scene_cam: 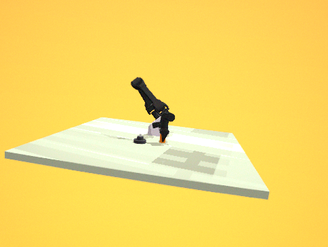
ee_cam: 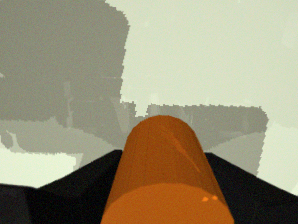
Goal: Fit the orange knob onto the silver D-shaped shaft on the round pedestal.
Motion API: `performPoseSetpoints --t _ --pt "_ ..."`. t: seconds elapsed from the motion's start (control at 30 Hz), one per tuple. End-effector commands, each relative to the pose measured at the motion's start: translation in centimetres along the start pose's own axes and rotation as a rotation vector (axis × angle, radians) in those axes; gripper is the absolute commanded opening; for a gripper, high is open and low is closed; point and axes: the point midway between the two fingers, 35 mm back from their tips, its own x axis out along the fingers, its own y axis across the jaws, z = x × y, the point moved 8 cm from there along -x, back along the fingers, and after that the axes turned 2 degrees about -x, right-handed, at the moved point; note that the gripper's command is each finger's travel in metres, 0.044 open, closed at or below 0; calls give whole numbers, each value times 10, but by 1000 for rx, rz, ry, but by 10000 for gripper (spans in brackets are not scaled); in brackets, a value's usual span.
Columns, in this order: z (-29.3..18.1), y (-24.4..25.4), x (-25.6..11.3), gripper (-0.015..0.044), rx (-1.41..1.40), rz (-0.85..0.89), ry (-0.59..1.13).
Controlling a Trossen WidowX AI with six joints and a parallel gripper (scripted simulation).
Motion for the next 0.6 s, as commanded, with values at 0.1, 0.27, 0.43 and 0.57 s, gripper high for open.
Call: performPoseSetpoints --t 0.1,0.27,0.43,0.57 --pt "-5 10 -33 0 2 11 10" --pt "-8 15 -68 0 2 12 14" --pt "-10 14 -105 0 2 10 12" --pt "-11 10 -134 0 4 8 8"
